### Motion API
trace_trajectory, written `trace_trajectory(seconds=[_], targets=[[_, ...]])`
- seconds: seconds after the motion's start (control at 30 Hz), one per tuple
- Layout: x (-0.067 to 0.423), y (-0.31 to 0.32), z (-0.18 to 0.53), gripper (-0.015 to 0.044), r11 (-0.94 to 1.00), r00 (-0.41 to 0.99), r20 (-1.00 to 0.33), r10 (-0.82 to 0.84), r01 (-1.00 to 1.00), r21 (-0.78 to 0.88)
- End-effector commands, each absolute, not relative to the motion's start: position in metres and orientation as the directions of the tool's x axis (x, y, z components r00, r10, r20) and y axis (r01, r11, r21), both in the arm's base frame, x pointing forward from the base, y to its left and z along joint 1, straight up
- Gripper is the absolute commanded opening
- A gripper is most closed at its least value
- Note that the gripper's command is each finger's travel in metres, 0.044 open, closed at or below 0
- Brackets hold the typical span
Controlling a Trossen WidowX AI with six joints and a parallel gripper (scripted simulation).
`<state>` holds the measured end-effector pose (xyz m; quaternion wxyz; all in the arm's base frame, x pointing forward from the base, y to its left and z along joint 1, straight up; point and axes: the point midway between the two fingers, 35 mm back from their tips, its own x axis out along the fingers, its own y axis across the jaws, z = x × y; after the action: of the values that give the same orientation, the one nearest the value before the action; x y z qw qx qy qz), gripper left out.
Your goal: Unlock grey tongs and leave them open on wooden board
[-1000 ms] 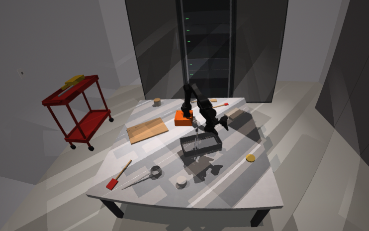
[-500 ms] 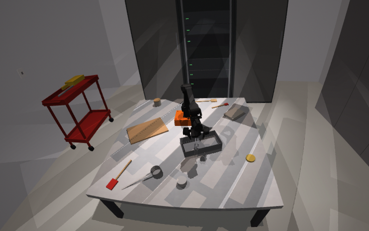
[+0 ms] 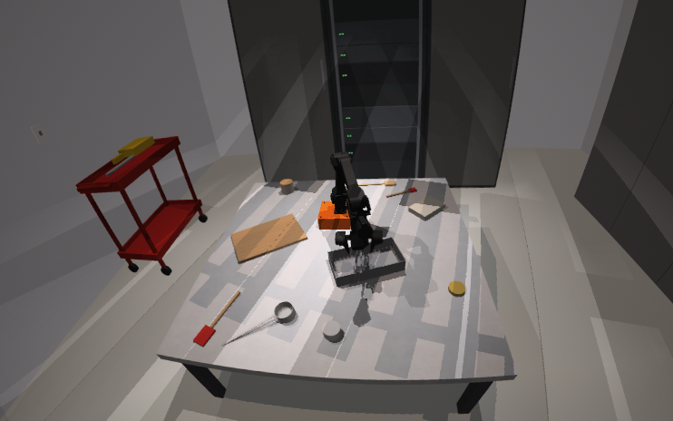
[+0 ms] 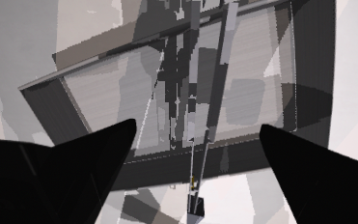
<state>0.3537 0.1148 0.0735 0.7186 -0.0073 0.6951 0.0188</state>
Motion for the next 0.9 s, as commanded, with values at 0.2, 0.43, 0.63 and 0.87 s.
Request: trace_trajectory(seconds=[0.2, 0.43, 0.63, 0.87], targets=[[0.354, 0.115, 0.063, 0.0440, 0.999, 0.031, -0.999, 0.010, -0.034, 0.009], [0.355, 0.115, 0.051, 0.0440, 0.999, 0.031, -0.999, 0.010, -0.034, 0.009], [0.355, 0.115, 0.042, 0.0440, 0.999, 0.031, -0.999, 0.010, -0.034, 0.009], [0.355, 0.115, 0.030, 0.0440, 0.999, 0.031, -0.999, 0.010, -0.034, 0.009]])
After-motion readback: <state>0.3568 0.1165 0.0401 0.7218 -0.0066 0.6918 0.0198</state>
